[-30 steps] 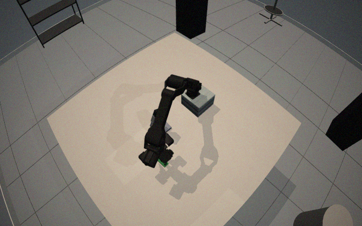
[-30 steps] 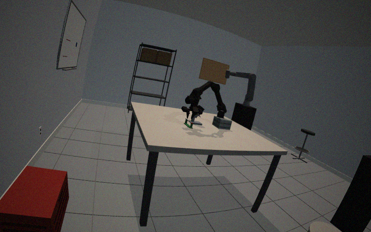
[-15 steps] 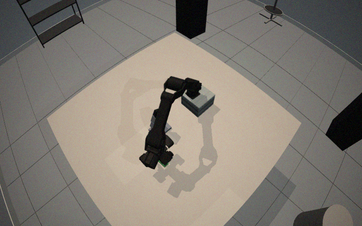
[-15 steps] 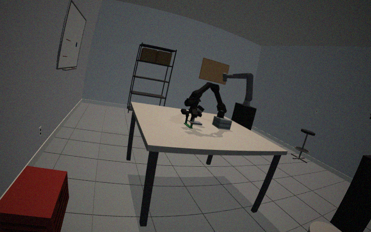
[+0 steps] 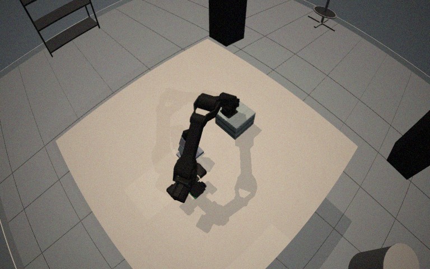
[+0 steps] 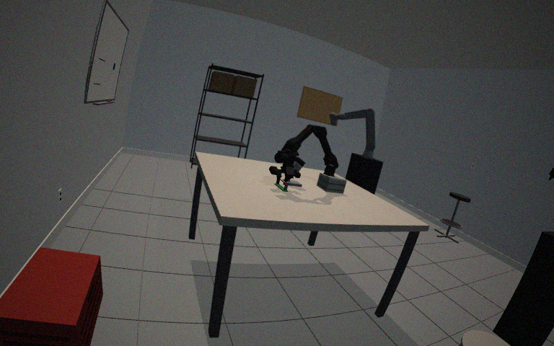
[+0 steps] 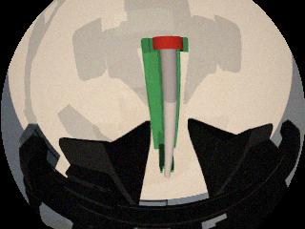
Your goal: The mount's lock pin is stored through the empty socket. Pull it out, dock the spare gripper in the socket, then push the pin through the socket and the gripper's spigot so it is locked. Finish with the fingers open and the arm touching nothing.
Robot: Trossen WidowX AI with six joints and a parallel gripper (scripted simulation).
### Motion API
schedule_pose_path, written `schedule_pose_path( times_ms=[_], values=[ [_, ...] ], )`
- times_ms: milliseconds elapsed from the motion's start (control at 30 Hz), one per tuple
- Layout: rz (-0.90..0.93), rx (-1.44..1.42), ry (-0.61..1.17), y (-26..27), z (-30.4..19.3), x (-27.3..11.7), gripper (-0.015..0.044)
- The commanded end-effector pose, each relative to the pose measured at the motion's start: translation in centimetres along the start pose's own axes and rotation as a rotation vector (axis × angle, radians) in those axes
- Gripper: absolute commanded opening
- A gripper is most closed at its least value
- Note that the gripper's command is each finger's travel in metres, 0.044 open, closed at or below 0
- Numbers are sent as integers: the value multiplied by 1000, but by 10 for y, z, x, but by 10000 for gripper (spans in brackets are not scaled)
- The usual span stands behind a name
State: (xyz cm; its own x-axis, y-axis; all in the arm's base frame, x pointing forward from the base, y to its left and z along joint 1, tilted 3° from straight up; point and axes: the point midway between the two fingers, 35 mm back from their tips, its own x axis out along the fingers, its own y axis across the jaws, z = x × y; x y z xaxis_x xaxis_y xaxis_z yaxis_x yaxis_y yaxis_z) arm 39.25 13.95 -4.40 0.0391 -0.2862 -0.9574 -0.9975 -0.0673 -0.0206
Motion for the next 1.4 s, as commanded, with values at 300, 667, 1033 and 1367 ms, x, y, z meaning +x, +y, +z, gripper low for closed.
schedule_pose_path(
  times_ms=[300,667,1033,1367],
  values=[
    [9,-8,7,3,1,9,154],
    [9,-8,7,3,1,9,0],
    [9,-8,7,1,-4,-10,0],
    [9,-8,7,1,-15,-53,0]
  ],
)
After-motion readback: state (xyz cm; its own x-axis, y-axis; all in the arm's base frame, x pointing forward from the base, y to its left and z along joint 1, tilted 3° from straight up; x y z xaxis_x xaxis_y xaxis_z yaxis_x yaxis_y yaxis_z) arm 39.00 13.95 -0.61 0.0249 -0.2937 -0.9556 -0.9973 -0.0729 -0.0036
